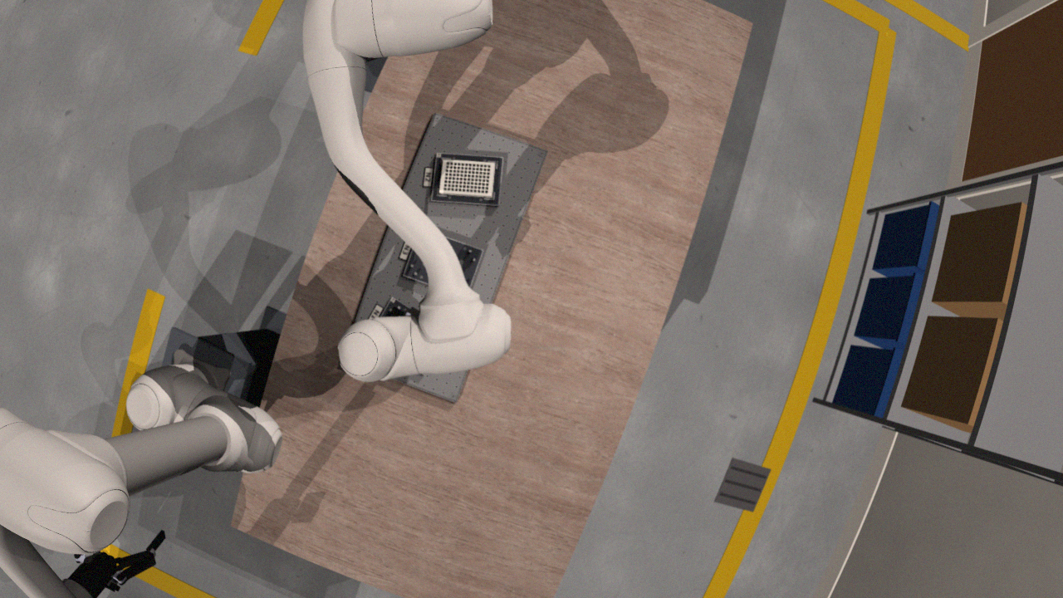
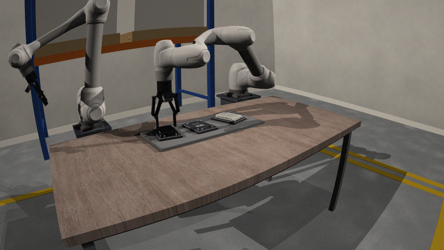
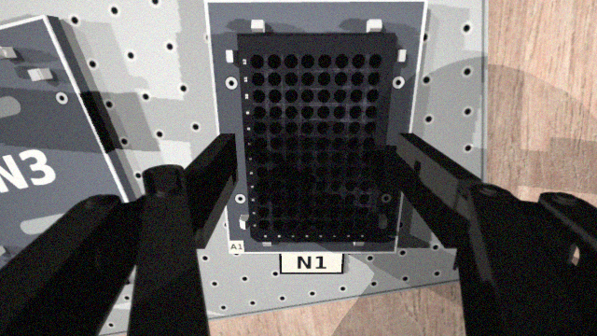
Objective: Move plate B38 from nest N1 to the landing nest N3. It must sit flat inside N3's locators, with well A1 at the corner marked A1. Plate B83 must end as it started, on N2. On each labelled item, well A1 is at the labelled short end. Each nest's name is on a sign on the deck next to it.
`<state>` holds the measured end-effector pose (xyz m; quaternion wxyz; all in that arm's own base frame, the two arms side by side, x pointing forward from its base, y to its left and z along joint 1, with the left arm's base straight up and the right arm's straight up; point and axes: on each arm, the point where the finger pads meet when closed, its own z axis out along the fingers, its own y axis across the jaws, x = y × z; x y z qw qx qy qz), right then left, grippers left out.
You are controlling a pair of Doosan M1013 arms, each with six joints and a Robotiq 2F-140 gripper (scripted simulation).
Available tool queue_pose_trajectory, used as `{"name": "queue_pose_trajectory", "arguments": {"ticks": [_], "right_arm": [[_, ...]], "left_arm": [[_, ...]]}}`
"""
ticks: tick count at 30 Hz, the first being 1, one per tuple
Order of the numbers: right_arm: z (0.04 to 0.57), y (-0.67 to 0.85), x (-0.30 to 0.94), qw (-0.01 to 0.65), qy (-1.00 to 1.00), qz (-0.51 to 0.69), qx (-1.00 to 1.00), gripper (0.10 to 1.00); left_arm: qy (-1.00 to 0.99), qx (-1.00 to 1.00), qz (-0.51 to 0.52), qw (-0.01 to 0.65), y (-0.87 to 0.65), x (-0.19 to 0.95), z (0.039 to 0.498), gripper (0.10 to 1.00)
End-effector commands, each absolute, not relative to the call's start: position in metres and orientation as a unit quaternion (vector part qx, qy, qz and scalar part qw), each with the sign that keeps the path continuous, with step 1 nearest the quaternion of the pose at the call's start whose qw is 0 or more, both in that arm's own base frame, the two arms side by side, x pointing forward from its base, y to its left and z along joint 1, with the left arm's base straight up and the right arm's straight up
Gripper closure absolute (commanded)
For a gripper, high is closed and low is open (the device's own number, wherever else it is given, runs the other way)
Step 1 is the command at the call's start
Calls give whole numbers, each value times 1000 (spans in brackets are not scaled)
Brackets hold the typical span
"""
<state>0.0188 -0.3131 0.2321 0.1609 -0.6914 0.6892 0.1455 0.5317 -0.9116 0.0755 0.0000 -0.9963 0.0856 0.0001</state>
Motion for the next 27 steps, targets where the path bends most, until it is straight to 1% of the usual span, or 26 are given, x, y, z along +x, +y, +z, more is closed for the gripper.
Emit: {"name": "queue_pose_trajectory", "arguments": {"ticks": [1, 15, 16, 27], "right_arm": [[233, -313, 19, 161, 689, 145, -691, 98], [233, -313, 19, 161, 689, 145, -691, 98], [233, -313, 19, 161, 689, 145, -691, 98], [233, -313, 19, 161, 689, 145, -691, 98]], "left_arm": [[86, -996, -1, -1, -912, 532, 78, 465], [86, -996, -1, -1, -912, 532, 78, 465], [86, -996, -1, -1, -912, 532, 78, 400], [86, -996, -1, -1, -912, 532, 78, 400]]}}
